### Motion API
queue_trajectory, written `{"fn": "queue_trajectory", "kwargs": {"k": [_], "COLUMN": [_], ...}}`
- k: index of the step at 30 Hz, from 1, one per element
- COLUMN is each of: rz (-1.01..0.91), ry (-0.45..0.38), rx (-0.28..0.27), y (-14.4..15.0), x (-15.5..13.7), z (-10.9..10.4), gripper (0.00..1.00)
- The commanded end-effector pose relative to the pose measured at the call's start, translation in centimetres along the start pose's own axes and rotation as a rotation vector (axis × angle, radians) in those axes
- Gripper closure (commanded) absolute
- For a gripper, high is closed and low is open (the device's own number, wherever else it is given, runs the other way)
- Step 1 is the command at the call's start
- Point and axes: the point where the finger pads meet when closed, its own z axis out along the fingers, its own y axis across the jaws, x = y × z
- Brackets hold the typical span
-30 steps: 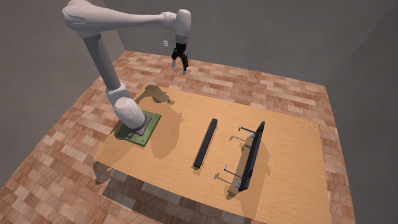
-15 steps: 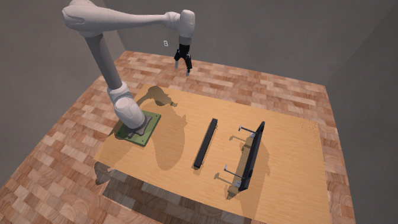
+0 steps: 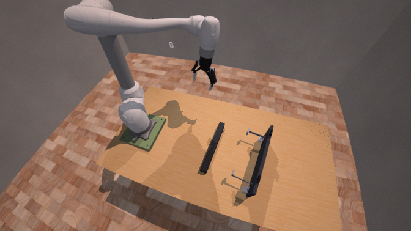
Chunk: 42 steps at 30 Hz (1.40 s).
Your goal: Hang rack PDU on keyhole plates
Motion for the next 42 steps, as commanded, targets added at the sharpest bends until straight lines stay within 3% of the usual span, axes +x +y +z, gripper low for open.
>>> {"fn": "queue_trajectory", "kwargs": {"k": [1,7,9,11,14,21,24,29,30,42], "rz": [-0.06,-0.136,-0.136,-0.182,-0.203,-0.286,-0.3,-0.302,-0.302,-0.302], "ry": [-0.043,-0.095,-0.095,-0.122,-0.133,-0.166,-0.17,-0.17,-0.17,-0.17], "rx": [-0.013,0.001,0.001,0.018,0.027,0.073,0.082,0.084,0.084,0.084], "y": [-5.8,-13.5,-13.5,-17.6,-19.7,-26.5,-27.5,-27.7,-27.7,-27.7], "x": [2.3,7.3,7.3,10.9,12.9,21.4,23.1,23.4,23.4,23.4], "z": [-0.4,-0.7,-0.7,-0.7,-0.7,-0.3,-0.2,-0.1,-0.1,-0.1], "gripper": [0.0,0.0,0.0,0.0,0.0,0.0,0.0,0.0,0.45,0.45]}}
